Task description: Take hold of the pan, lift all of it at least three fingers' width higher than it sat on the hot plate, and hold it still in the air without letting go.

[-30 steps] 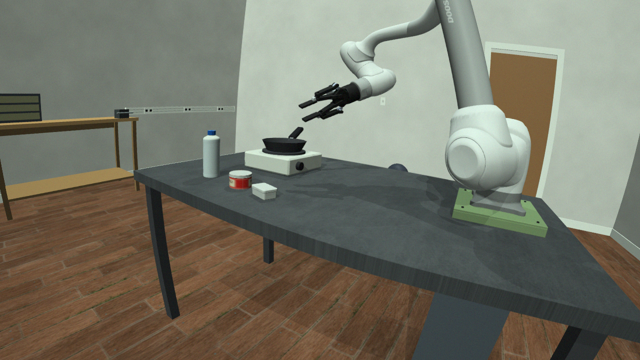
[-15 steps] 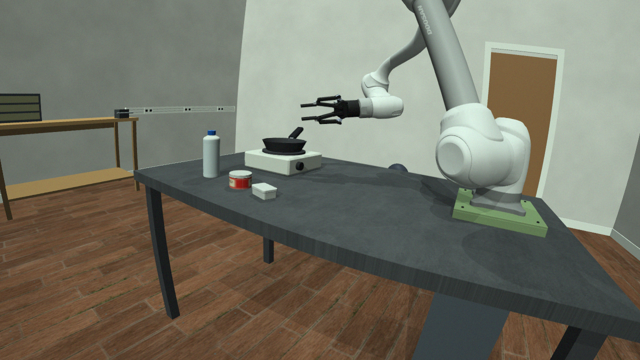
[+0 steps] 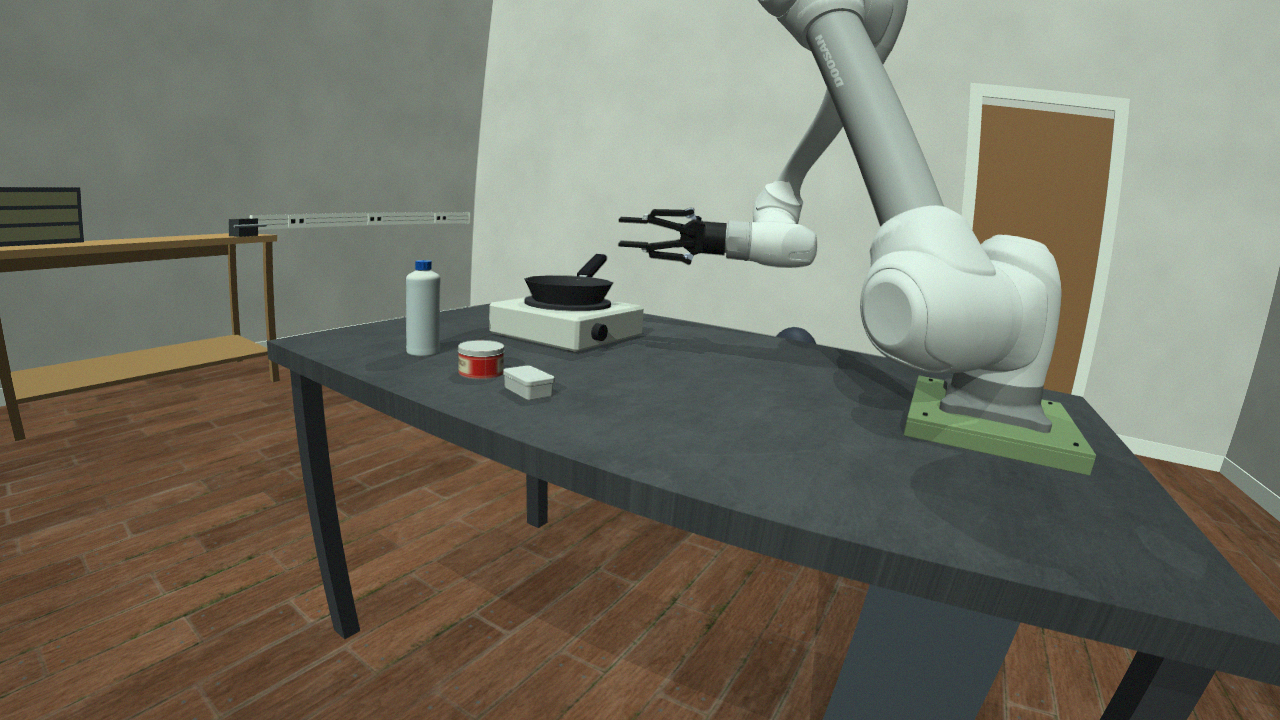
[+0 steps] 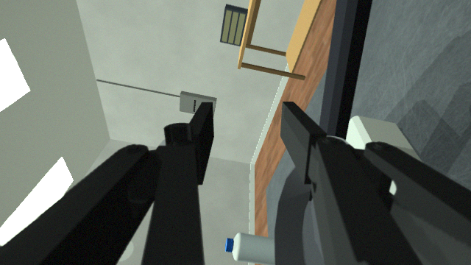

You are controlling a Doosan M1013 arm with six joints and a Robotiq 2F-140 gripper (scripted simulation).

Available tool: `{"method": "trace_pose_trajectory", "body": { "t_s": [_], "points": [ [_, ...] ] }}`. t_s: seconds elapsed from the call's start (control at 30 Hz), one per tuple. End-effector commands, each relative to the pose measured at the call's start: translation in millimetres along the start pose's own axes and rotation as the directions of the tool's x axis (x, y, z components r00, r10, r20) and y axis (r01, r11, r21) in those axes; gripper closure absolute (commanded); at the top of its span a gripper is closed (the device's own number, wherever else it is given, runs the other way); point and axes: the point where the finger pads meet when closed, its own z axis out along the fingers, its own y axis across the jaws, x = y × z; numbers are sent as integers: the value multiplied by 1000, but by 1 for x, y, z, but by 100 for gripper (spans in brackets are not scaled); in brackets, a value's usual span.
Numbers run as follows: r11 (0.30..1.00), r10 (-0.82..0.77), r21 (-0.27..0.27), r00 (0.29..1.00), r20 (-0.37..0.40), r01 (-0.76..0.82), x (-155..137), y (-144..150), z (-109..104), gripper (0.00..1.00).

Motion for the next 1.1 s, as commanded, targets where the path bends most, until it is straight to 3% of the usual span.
{"method": "trace_pose_trajectory", "body": {
  "t_s": [0.0, 0.57, 1.07],
  "points": [
    [1000, 0, 13, 1000, -20, 0, 8, 0, -2, 59],
    [1000, 2, 13, 1000, -18, -2, 3, 10, -1, 59],
    [1000, 1, 13, 1000, -17, -1, -6, 51, 0, 59]
  ]
}}
